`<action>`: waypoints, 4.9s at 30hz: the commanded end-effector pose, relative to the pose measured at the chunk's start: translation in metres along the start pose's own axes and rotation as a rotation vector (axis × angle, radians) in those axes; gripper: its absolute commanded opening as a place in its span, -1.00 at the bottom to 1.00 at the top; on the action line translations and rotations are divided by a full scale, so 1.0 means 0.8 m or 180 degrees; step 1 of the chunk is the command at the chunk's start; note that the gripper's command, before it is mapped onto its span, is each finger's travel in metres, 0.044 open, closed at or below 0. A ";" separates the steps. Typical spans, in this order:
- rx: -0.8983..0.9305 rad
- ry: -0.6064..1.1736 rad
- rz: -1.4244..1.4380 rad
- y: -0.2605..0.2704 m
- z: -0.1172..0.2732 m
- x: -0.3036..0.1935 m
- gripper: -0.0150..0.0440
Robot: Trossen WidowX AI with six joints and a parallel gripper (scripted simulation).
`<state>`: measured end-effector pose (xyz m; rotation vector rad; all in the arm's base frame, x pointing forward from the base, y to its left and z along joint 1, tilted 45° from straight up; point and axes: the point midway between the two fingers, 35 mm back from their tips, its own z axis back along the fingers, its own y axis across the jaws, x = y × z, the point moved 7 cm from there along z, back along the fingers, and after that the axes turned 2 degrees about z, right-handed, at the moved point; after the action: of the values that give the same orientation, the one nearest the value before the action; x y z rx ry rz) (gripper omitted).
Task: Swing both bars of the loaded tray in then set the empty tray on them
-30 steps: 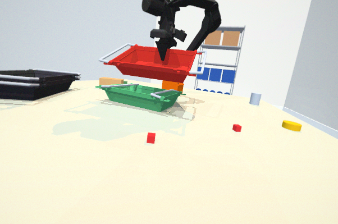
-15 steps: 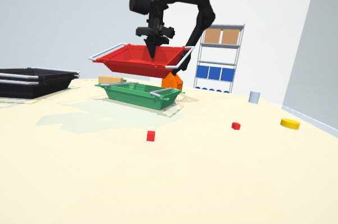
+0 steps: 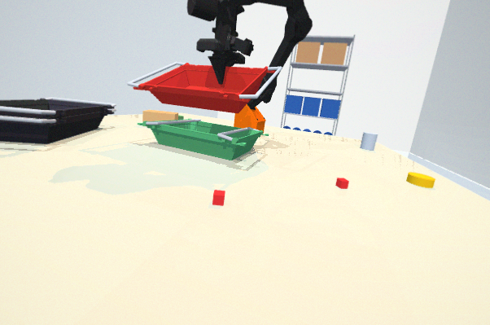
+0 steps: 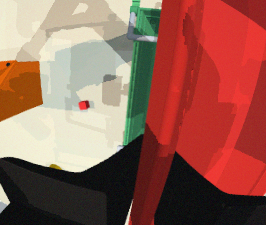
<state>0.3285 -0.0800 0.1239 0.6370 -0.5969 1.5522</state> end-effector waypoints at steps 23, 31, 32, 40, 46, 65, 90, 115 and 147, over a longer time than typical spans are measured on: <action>-0.0051 0.0011 -0.0013 -0.002 0.004 -0.004 -0.49; -0.0051 0.0012 -0.0013 -0.003 -0.003 -0.004 -0.49; -0.0051 0.0012 -0.0013 -0.003 -0.005 -0.004 -0.49; -0.0053 0.0013 -0.0013 -0.004 -0.023 -0.004 -0.49; -0.0053 0.0012 -0.0012 -0.003 -0.037 -0.004 -0.49; -0.0052 0.0005 -0.0011 0.005 -0.063 -0.004 -0.49; -0.0051 0.0003 -0.0012 0.019 -0.082 -0.003 -0.49; -0.0051 0.0002 -0.0013 0.024 -0.092 -0.003 -0.49; -0.0051 0.0002 -0.0013 0.024 -0.092 -0.003 -0.49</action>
<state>0.3083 -0.0357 0.0715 0.6117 -0.6206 1.5342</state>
